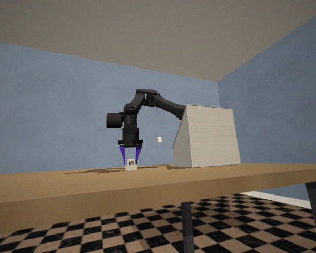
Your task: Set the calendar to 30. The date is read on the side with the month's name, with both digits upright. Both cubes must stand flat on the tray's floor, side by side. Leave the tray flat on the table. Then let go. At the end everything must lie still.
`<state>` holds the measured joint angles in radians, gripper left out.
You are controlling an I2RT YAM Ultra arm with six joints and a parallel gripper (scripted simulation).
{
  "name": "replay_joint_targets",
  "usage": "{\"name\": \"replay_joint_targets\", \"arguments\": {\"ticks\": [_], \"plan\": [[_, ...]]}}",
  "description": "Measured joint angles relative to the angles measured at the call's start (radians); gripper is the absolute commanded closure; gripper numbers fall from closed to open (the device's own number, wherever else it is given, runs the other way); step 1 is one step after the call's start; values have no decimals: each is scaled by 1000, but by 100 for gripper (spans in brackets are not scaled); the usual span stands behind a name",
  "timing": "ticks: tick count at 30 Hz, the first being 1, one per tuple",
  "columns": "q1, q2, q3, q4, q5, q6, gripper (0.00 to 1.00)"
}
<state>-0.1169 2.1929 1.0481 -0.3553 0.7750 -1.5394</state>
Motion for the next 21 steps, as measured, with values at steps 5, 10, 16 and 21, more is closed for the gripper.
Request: {"name": "replay_joint_targets", "arguments": {"ticks": [5, 10, 16, 21], "plan": [[0, 0, 0, 0, 0, 0, 73], [0, 0, 0, 0, 0, 0, 73], [0, 0, 0, 0, 0, 0, 73], [0, 0, 0, 0, 0, 0, 73]]}}
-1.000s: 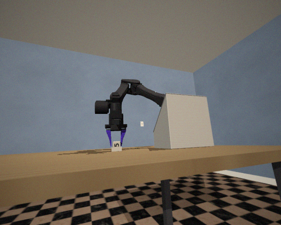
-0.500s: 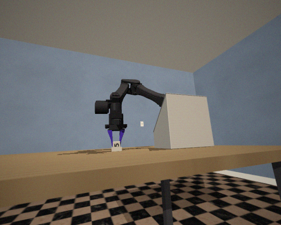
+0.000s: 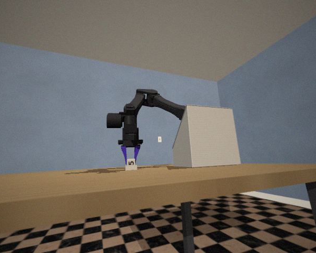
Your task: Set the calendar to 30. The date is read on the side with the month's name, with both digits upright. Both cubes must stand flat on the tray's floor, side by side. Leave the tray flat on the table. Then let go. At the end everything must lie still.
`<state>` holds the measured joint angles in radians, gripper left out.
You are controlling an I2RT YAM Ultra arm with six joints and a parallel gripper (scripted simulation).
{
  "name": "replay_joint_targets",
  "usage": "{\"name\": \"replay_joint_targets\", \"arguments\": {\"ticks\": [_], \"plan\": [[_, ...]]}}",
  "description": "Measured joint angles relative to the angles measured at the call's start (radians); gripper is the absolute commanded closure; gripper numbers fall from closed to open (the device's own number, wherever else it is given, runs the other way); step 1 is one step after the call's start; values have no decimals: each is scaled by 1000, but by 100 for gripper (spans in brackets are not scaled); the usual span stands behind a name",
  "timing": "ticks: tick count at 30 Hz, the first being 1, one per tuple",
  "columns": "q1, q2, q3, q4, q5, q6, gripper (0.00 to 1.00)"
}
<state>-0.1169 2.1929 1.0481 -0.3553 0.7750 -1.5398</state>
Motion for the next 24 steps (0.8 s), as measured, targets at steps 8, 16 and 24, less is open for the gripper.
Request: {"name": "replay_joint_targets", "arguments": {"ticks": [8, 16, 24], "plan": [[0, 0, 0, 0, 0, 0, 73], [0, 0, 0, 0, 0, 0, 73], [1, -4, 3, -16, 0, 11, 73]]}}
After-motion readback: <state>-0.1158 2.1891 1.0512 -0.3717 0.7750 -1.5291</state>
